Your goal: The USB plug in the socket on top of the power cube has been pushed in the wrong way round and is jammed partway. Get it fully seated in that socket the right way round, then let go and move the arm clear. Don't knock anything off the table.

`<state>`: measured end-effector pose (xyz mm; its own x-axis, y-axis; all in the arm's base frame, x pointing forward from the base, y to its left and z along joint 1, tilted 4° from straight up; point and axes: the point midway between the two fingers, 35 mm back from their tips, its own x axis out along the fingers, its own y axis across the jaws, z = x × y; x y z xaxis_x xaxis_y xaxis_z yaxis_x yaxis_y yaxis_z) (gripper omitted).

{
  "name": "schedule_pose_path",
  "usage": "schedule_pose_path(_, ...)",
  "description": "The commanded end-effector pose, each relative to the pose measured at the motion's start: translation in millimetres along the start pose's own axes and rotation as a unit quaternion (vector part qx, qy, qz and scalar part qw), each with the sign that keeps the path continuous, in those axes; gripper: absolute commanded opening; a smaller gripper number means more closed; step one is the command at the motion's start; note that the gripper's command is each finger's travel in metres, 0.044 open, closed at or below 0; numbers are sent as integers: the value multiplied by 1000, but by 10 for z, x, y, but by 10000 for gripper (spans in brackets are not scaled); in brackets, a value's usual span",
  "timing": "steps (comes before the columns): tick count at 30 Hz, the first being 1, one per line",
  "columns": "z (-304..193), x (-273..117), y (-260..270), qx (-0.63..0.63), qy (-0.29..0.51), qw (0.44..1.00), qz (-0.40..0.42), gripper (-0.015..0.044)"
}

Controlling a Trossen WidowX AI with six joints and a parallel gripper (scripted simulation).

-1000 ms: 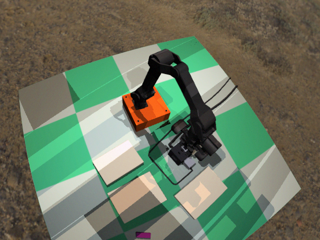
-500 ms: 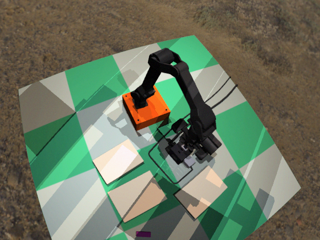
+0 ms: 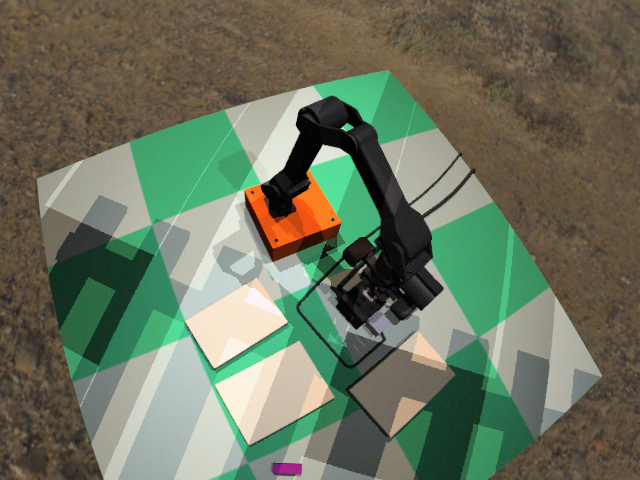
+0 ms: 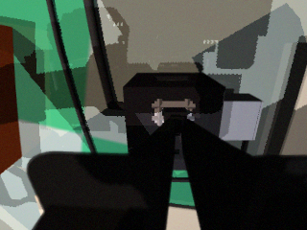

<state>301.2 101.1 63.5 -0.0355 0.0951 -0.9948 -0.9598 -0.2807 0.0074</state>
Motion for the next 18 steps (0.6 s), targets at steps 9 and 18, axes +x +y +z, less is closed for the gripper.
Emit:
schedule_pose_path(9, 0, 0, 0, 0, 0, 1000, 0, 26)
schedule_pose_path(18, 0, 0, 0, 0, 0, 1000, 0, 95)
